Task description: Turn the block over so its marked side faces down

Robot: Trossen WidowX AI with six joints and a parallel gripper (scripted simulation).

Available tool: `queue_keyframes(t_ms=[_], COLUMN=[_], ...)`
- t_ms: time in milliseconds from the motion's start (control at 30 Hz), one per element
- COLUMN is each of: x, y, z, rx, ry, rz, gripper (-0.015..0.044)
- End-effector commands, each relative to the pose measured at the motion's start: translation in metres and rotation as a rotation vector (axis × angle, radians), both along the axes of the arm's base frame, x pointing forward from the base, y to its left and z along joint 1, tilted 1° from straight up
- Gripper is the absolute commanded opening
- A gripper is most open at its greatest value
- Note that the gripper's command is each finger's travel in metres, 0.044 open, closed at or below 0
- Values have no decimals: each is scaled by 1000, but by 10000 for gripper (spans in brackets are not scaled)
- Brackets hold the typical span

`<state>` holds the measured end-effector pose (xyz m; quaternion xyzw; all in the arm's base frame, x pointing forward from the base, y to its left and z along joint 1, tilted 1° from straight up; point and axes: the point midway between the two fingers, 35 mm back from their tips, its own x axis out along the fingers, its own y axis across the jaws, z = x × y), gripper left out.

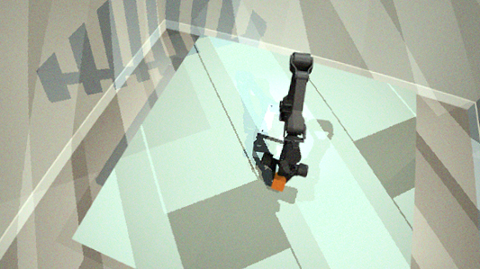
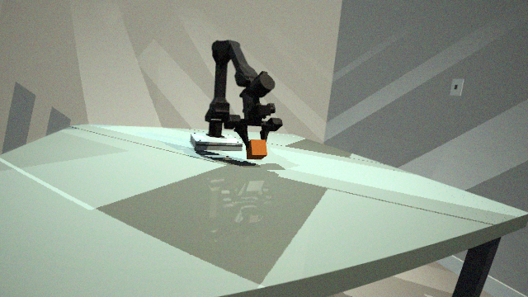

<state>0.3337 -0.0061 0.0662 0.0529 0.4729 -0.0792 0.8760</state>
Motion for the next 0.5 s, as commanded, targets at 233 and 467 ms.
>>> queue_keyframes(t_ms=[233,467], x=[10,12], y=[0,0], z=[-20,-28], rx=[-37,-59], ry=[-150,-254], rz=[0,0], gripper=[0,0])
